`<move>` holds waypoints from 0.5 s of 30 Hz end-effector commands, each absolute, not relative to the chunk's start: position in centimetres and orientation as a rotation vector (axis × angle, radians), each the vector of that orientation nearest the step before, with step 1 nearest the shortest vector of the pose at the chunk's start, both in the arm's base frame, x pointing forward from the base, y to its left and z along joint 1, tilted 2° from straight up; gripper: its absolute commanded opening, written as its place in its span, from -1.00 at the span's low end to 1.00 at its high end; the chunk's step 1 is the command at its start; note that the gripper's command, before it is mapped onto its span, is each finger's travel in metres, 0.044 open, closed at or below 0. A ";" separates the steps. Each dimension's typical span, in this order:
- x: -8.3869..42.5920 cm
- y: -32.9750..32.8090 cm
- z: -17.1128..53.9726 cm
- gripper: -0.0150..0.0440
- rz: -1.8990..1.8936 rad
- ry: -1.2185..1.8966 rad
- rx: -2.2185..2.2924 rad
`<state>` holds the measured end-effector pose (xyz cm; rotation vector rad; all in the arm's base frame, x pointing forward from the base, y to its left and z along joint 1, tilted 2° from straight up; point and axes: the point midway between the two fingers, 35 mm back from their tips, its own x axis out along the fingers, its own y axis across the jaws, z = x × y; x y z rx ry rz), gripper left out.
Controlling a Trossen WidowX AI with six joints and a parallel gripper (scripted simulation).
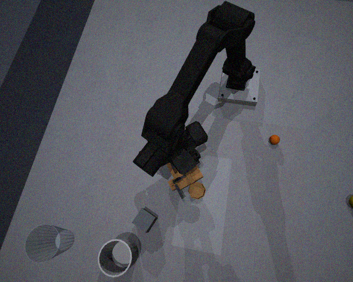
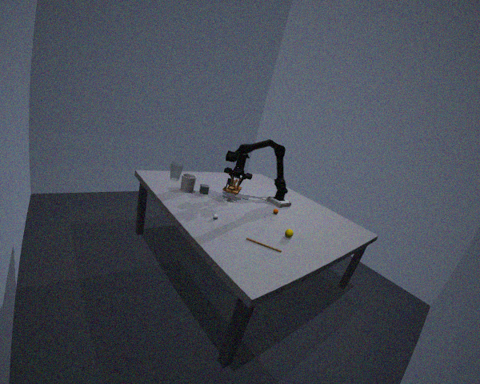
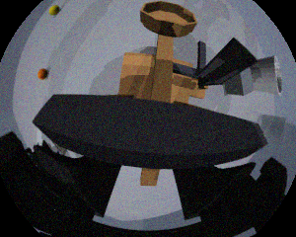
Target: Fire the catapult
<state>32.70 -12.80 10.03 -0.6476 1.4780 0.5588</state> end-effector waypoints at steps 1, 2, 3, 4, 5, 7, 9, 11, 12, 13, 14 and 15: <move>33.0 -13.0 10.0 -0.49 0.560 1.466 -0.658; 33.0 -13.0 9.8 -0.49 0.560 1.466 -0.658; 33.0 -13.0 9.7 -0.49 0.560 1.466 -0.658; 33.0 -13.0 9.5 -0.49 0.560 1.466 -0.658; 33.0 -13.0 9.4 -0.49 0.560 1.466 -0.658; 33.1 -13.1 9.0 -0.49 0.560 1.466 -0.658; 33.1 -13.1 8.7 -0.49 0.560 1.466 -0.658; 33.1 -13.1 8.4 -0.49 0.560 1.466 -0.659; 33.2 -13.1 8.2 -0.49 0.560 1.466 -0.659; 33.2 -13.1 8.0 -0.49 0.560 1.466 -0.659; 33.2 -13.2 7.9 -0.49 0.560 1.466 -0.659; 33.2 -13.2 7.7 -0.49 0.560 1.466 -0.659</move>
